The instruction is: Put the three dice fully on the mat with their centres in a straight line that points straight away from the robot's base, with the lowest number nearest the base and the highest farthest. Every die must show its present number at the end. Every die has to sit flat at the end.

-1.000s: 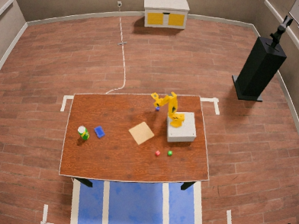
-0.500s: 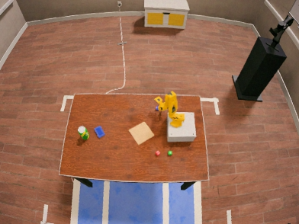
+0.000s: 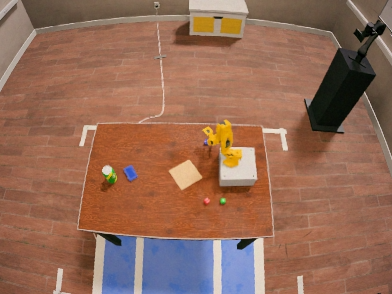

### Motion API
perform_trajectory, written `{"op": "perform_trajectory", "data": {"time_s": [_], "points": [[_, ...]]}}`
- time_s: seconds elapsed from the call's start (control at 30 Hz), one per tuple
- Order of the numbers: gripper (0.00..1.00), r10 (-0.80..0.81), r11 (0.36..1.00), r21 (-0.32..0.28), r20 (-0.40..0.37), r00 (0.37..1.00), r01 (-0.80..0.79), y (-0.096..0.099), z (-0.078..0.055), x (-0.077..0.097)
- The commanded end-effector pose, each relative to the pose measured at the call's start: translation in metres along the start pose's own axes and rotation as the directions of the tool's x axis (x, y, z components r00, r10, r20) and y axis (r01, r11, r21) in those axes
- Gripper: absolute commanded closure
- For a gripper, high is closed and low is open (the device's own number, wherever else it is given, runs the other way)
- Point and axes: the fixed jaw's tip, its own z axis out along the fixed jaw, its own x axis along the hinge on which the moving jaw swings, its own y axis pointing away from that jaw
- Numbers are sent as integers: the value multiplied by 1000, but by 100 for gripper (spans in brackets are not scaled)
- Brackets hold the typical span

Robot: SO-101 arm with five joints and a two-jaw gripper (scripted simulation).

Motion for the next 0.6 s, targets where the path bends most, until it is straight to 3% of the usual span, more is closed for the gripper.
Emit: {"op": "perform_trajectory", "data": {"time_s": [0.0, 0.57], "points": [[69, -2, 1000, 3, -8, 1000, 2, -1, 0, 3], [69, -4, 1000, 7, -19, 1000, 4, -2, 0, 7]]}}
